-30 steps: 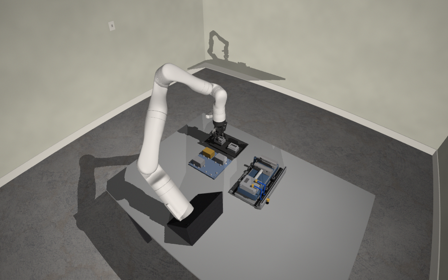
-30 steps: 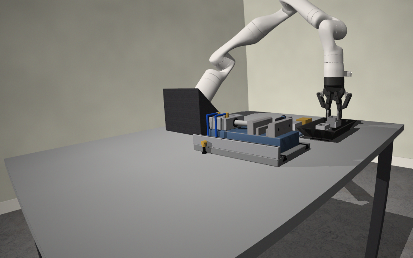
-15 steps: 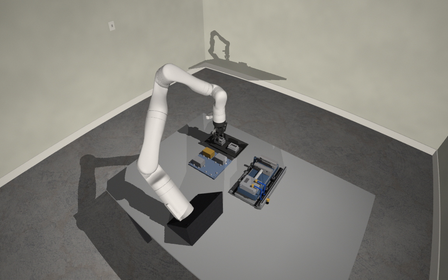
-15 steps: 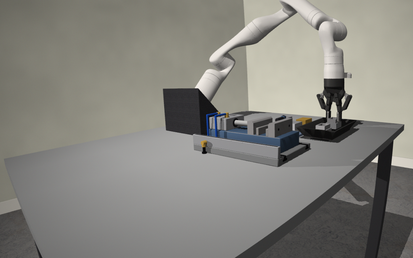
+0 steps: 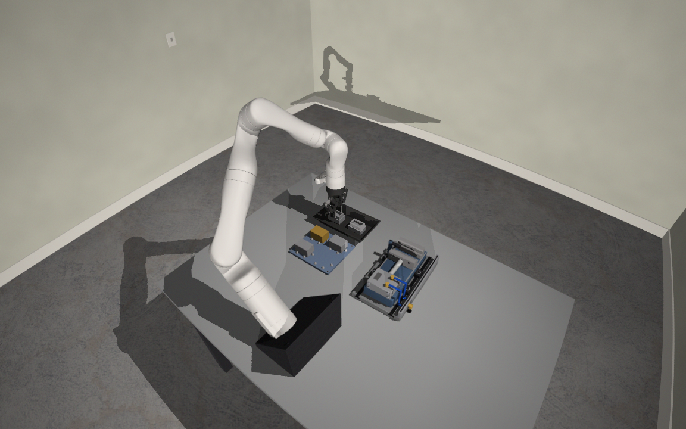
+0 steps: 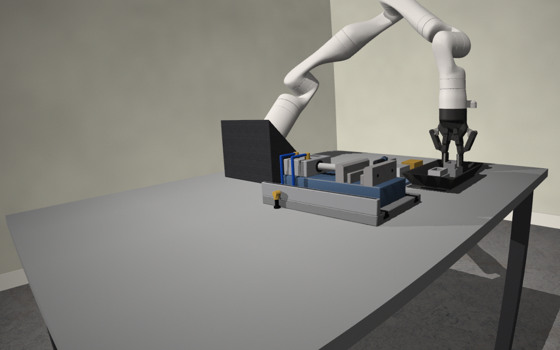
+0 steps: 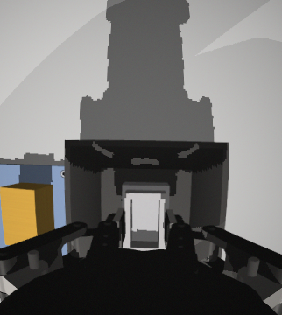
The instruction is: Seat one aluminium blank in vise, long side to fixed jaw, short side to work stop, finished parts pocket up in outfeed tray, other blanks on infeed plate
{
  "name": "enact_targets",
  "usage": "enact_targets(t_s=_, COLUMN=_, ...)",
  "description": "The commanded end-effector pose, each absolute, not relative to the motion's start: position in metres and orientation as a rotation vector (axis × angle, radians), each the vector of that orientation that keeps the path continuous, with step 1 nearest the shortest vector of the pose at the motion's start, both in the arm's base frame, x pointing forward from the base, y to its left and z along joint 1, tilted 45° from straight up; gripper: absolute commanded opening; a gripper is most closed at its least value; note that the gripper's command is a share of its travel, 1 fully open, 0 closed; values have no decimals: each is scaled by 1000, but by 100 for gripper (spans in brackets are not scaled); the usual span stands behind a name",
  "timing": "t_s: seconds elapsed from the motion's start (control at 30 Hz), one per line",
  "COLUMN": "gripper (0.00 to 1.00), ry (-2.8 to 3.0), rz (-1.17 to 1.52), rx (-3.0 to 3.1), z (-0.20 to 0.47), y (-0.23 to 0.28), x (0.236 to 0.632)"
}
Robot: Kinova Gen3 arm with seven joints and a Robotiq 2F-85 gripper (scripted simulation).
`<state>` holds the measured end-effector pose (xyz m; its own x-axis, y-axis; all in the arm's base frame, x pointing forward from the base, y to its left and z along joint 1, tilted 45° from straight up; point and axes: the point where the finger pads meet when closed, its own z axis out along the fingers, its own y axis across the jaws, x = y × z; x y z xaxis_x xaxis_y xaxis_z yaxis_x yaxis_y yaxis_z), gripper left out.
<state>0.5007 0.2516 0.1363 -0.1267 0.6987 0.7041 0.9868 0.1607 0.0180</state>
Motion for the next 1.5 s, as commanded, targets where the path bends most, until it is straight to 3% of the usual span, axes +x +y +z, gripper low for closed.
enact_targets(t_s=0.0, gripper=0, ry=-1890, rz=-678, rx=-1596, z=136, y=251, x=501)
enact_targets(t_s=1.37, gripper=0, ry=-1890, rz=-678, rx=-1596, z=136, y=251, x=501)
enact_targets(t_s=1.4, gripper=67, ry=-1890, rz=-678, rx=-1596, z=136, y=251, x=501)
enact_targets(t_s=1.47, gripper=67, ry=-1890, rz=-678, rx=-1596, z=136, y=251, x=501)
